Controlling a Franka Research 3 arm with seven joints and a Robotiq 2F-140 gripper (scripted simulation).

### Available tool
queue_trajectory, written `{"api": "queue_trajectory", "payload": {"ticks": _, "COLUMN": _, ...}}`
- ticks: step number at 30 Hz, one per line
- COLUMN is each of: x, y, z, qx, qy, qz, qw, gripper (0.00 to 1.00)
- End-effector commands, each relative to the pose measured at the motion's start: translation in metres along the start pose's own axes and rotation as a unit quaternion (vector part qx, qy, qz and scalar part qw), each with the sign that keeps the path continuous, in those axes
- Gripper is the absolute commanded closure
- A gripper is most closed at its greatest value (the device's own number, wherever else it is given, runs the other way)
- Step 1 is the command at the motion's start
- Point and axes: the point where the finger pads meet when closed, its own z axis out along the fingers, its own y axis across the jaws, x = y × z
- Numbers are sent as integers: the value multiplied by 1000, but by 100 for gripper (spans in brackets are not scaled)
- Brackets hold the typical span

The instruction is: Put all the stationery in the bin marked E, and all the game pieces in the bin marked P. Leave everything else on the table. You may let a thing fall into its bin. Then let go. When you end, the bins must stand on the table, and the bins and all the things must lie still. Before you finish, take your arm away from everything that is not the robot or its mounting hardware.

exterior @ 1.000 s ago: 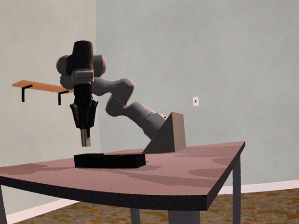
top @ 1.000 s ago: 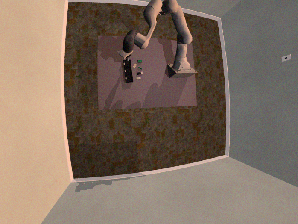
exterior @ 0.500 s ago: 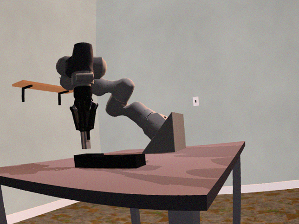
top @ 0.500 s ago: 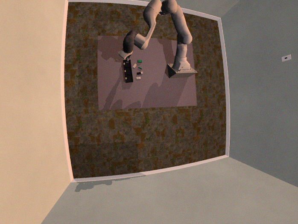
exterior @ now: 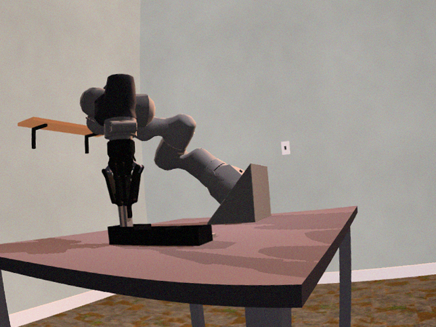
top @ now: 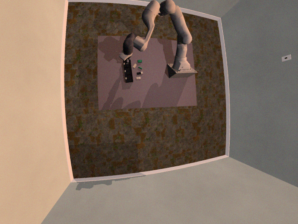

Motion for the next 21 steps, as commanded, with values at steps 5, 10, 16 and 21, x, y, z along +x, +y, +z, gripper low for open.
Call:
{"api": "queue_trajectory", "payload": {"ticks": 5, "x": 1, "y": -1, "z": 14, "qx": 2, "qy": 2, "qz": 3, "qw": 1000, "gripper": 95}}
{"api": "queue_trajectory", "payload": {"ticks": 10, "x": 1, "y": -1, "z": 14, "qx": 2, "qy": 2, "qz": 3, "qw": 1000, "gripper": 95}}
{"api": "queue_trajectory", "payload": {"ticks": 16, "x": 1, "y": -1, "z": 14, "qx": 2, "qy": 2, "qz": 3, "qw": 1000, "gripper": 95}}
{"api": "queue_trajectory", "payload": {"ticks": 21, "x": 1, "y": -1, "z": 14, "qx": 2, "qy": 2, "qz": 3, "qw": 1000, "gripper": 95}}
